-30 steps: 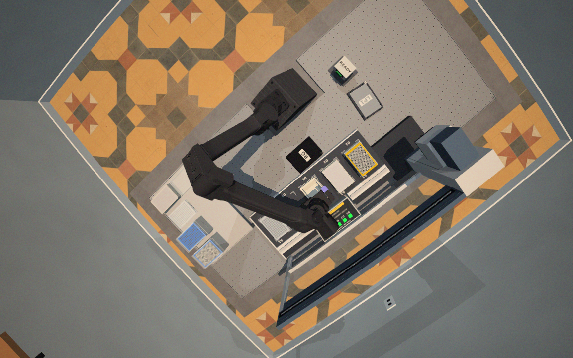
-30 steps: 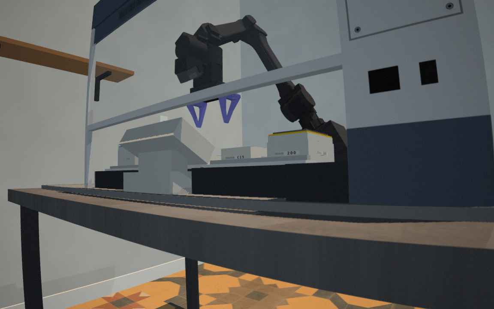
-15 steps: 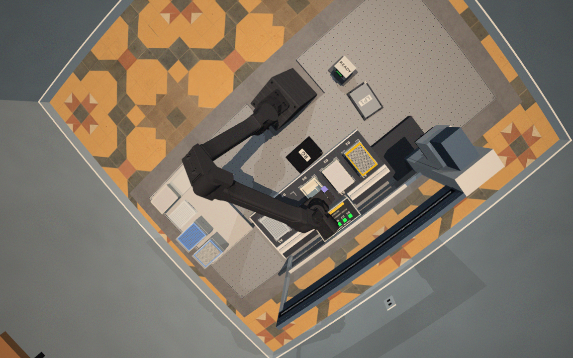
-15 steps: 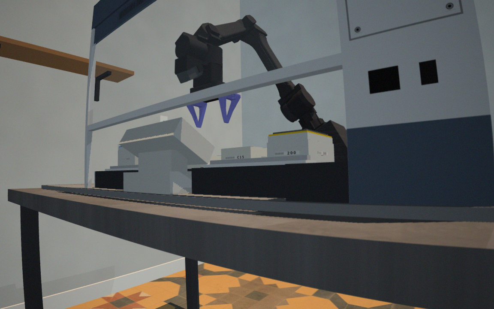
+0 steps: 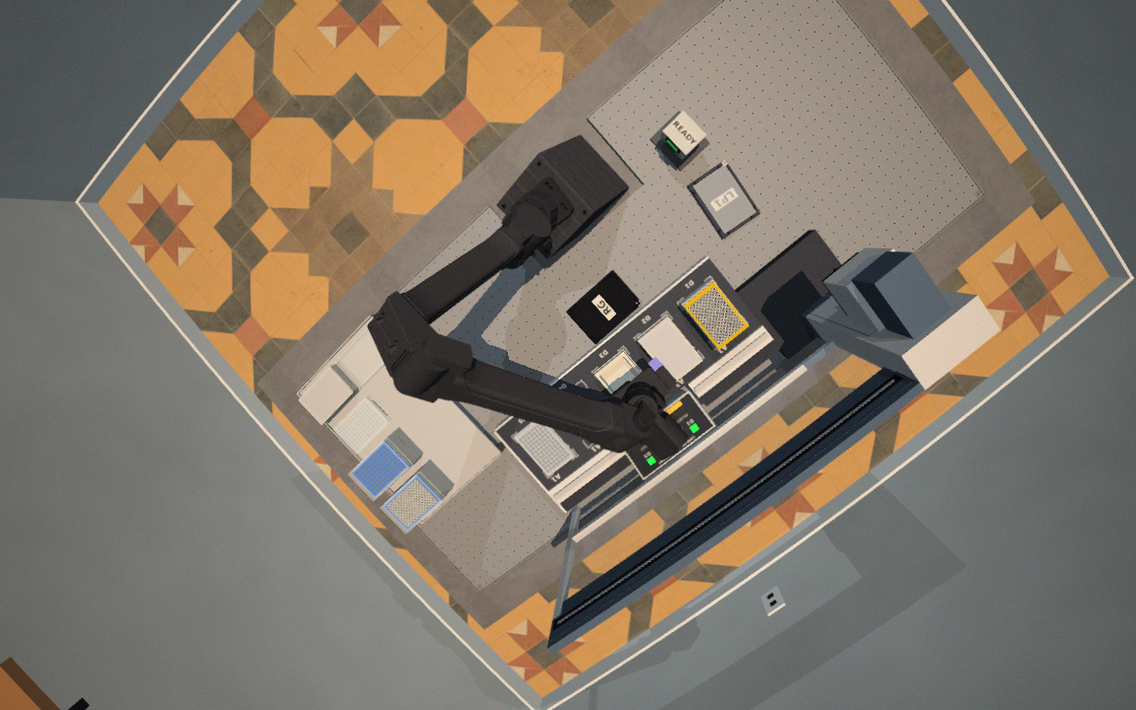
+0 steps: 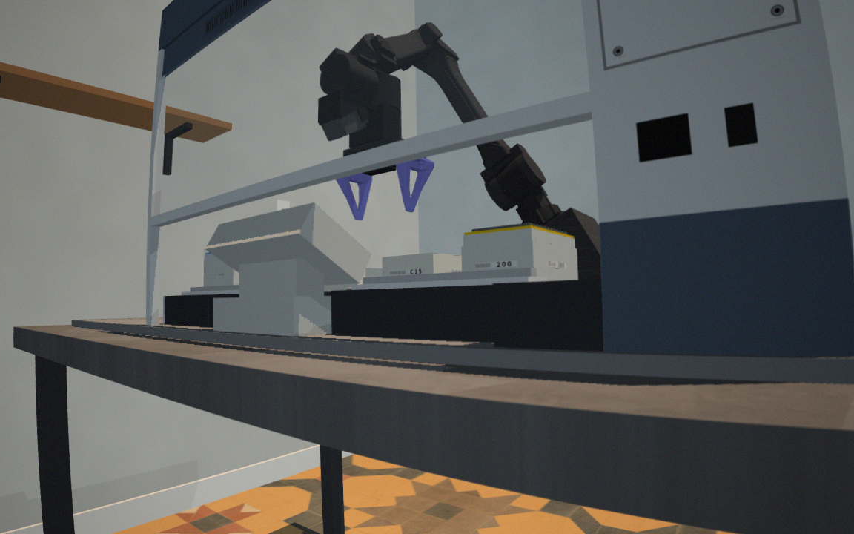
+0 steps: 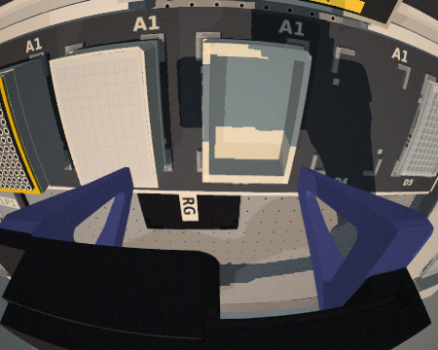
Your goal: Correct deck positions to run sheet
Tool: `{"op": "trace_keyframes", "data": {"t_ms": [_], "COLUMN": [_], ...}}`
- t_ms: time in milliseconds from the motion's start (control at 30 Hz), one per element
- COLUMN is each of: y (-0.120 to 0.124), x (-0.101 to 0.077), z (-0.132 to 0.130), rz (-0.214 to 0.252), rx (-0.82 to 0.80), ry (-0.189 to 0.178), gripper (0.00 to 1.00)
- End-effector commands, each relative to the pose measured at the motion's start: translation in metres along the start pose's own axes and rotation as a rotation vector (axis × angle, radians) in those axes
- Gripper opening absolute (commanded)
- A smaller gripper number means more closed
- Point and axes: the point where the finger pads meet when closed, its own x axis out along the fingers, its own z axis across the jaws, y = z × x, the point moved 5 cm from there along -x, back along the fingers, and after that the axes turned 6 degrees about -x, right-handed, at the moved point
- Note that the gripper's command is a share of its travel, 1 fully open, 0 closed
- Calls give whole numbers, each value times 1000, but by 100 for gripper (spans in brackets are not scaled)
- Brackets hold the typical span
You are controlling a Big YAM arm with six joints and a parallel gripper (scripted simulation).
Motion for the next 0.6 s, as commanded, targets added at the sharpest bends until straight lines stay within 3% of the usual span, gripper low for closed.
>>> {"op": "trace_keyframes", "data": {"t_ms": [0, 133, 167, 200, 567], "y": [-9, -11, -14, -15, -34], "x": [-7, -7, -16, -9, -18], "z": [21, 30, 31, 40, 93], "rz": [-23, -28, -53, -35, -60], "rx": [20, 23, 36, 26, 39], "ry": [3, 3, 2, 1, -8], "gripper": [100, 100, 100, 100, 100]}}
